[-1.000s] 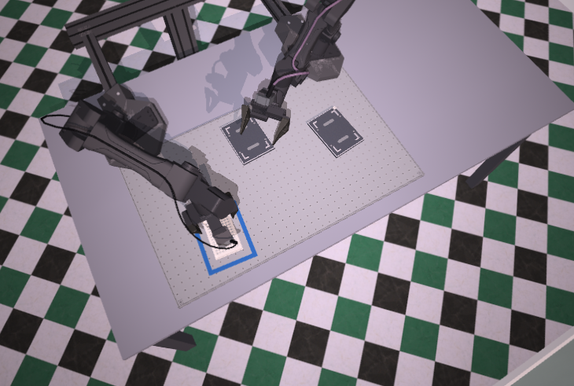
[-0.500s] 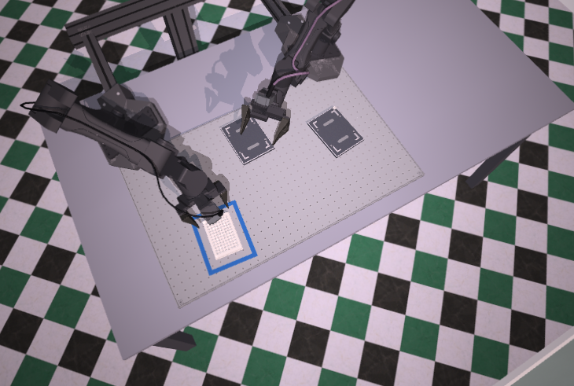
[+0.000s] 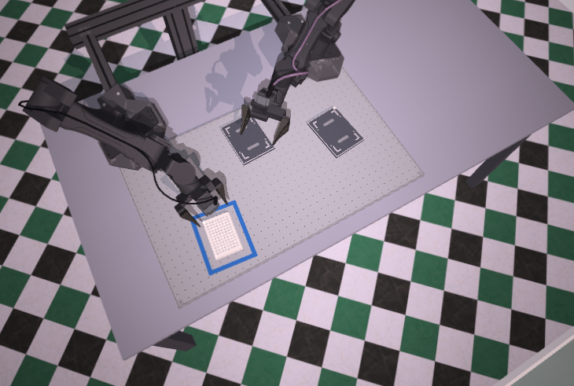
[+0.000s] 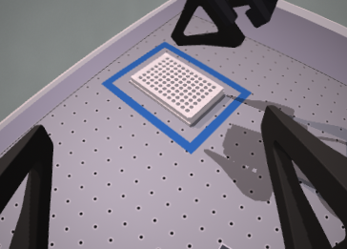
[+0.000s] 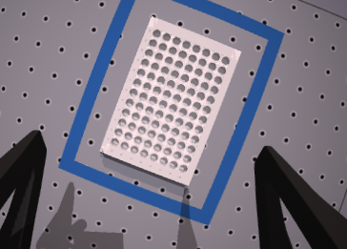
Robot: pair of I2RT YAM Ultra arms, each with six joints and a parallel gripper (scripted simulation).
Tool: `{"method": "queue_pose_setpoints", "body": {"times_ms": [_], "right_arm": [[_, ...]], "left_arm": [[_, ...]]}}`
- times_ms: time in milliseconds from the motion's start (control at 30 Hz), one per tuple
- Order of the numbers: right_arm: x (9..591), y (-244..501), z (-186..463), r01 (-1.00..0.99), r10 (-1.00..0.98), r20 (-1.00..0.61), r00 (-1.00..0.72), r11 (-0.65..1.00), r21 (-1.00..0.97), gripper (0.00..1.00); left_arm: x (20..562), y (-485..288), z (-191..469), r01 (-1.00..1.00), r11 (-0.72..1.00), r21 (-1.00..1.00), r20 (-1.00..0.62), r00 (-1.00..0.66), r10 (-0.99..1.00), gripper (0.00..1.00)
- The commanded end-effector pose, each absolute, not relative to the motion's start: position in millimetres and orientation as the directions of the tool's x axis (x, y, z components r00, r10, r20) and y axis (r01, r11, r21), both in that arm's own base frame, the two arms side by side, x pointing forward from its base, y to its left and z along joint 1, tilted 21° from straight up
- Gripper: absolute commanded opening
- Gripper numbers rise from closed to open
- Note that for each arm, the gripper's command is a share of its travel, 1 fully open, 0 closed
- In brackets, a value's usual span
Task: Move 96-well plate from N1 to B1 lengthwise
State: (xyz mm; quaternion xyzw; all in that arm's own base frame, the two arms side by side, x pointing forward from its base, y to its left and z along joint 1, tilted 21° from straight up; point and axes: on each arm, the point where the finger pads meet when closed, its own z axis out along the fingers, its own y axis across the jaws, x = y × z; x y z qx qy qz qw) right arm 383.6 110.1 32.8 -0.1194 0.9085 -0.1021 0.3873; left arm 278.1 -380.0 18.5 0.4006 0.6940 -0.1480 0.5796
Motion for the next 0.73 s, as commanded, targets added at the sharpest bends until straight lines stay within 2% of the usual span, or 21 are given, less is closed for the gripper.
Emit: {"method": "queue_pose_setpoints", "body": {"times_ms": [0, 700], "right_arm": [[389.6, 116.2, 46.9, -0.145, -0.294, -0.722, -0.626, 0.954, -0.263, 1.0], [392.2, 117.5, 47.2, -0.145, -0.294, -0.723, -0.625, 0.954, -0.262, 1.0]], "left_arm": [[275.4, -385.5, 26.8, 0.735, 0.628, 0.255, -0.93, 0.009, 0.367, 1.0], [275.4, -385.5, 26.8, 0.735, 0.628, 0.255, -0.93, 0.009, 0.367, 1.0]]}}
